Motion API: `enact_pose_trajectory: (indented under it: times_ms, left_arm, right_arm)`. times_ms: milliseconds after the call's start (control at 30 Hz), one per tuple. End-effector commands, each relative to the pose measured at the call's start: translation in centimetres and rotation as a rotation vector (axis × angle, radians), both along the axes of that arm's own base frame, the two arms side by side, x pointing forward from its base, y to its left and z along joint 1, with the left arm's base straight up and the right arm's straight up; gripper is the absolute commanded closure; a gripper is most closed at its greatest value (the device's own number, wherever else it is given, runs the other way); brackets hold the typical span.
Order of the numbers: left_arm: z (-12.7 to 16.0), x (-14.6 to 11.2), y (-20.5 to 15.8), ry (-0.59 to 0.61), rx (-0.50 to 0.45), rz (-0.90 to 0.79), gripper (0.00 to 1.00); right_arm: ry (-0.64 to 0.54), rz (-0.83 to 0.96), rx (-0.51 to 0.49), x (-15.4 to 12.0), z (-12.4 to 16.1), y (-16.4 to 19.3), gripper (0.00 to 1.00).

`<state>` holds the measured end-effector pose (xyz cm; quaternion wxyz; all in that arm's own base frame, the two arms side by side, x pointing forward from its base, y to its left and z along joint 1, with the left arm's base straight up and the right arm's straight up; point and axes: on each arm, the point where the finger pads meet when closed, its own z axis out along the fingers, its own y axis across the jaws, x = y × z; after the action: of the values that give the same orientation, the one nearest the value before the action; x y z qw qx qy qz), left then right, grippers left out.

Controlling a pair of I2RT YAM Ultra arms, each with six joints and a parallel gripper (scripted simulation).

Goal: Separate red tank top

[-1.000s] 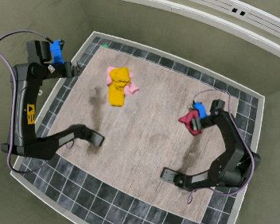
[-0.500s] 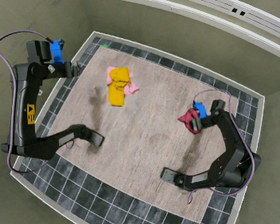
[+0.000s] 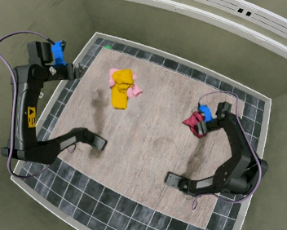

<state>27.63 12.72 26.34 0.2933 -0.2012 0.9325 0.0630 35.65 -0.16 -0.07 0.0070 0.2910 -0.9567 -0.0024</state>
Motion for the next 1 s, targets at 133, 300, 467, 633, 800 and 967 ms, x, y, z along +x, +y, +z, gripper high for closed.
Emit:
enact_pose_trajectory:
  times_ms: [133, 300, 467, 633, 800, 967]
  left_arm:
    - [1.8, 0.3, 0.1, -0.049, 0.026, -0.009, 0.08]
    - [1.8, 0.3, 0.1, -0.049, 0.026, -0.009, 0.08]
    - [1.8, 0.3, 0.1, -0.049, 0.026, -0.009, 0.08]
    - [1.8, 0.3, 0.1, -0.049, 0.026, -0.009, 0.08]
    - [1.8, 0.3, 0.1, -0.049, 0.026, -0.009, 0.08]
    - [1.8, 0.3, 0.1, -0.049, 0.026, -0.009, 0.08]
  right_arm:
    - [-0.099, -0.006, -0.003, 1.8, 7.4, -0.6, 0.08]
    - [-0.102, 0.006, -0.003, 1.6, 10.1, -0.2, 0.08]
    - [-0.106, 0.015, -0.003, 1.5, 11.7, 0.3, 0.08]
    - [-0.102, 0.012, 0.002, 1.5, 12.1, 0.3, 0.08]
    - [-0.08, 0.001, 0.003, 1.6, 11.3, -0.1, 0.08]
    - [-0.078, -0.005, 0.003, 1.7, 10.9, -0.3, 0.08]
